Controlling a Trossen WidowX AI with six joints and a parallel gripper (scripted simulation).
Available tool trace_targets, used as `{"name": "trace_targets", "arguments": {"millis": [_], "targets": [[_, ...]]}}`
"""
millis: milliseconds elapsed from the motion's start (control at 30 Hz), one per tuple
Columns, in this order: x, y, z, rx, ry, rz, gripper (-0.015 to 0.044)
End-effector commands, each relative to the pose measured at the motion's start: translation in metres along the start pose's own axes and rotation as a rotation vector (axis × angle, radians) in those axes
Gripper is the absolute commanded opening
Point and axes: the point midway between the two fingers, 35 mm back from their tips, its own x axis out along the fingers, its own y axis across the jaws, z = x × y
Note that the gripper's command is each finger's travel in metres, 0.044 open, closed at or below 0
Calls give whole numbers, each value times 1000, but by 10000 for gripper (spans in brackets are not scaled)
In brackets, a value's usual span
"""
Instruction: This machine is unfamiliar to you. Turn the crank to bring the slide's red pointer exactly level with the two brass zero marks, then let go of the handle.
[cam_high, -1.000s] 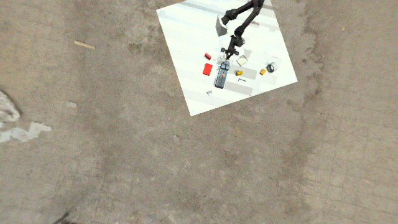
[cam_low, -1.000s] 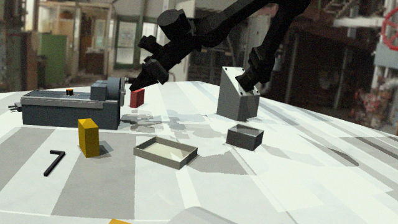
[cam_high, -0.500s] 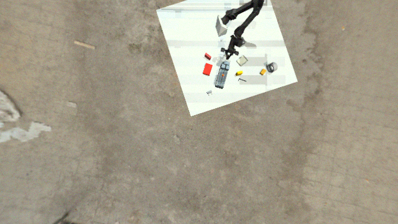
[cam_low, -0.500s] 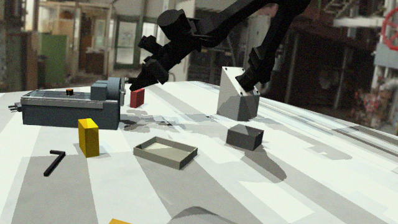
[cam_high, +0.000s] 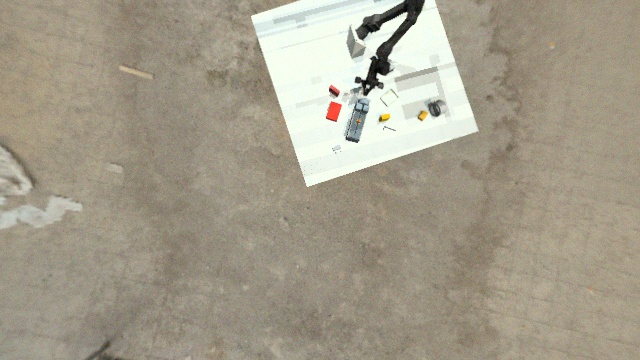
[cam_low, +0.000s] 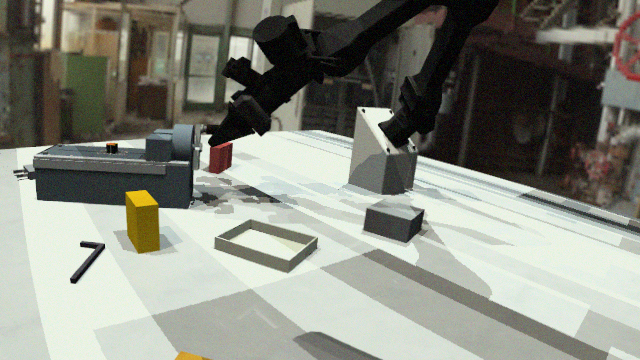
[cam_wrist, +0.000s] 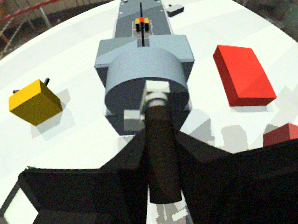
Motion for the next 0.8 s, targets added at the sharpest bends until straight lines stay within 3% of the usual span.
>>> {"name": "trace_targets", "arguments": {"millis": [0, 767], "targets": [[1, -9, -1, 9, 0, -23, 0], [2, -11, -2, 9, 0, -23, 0]]}}
